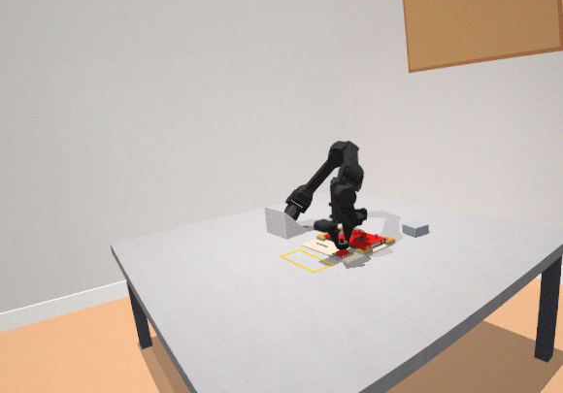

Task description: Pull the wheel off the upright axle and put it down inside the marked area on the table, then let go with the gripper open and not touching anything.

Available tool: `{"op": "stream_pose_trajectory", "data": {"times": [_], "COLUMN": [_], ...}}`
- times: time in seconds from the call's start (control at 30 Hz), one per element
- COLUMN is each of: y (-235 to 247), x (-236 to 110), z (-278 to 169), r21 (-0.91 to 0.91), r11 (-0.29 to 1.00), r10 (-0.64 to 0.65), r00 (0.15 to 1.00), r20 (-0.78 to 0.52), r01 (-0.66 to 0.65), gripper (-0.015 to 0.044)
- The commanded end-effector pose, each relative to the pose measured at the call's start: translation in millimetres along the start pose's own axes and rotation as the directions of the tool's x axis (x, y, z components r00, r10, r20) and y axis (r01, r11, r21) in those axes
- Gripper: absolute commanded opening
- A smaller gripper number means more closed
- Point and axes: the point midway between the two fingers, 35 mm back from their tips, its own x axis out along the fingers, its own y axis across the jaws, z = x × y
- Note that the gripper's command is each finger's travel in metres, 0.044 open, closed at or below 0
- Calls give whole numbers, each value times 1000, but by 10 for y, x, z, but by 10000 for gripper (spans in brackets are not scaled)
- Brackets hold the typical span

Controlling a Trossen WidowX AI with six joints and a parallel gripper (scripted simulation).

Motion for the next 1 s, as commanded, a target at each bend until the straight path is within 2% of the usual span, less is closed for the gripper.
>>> {"op": "stream_pose_trajectory", "data": {"times": [0.0, 0.2, 0.97], "y": [3, 3, 0], "x": [-6, -17, -93], "z": [4, 5, 6], "r21": [-2, -2, 1], "r11": [1000, 1000, 1000], "r10": [1, 1, 1], "r00": [1000, 1000, 1000], "r20": [1, 1, 3], "r01": [-1, -1, -1], "gripper": [161, 4, 0]}}
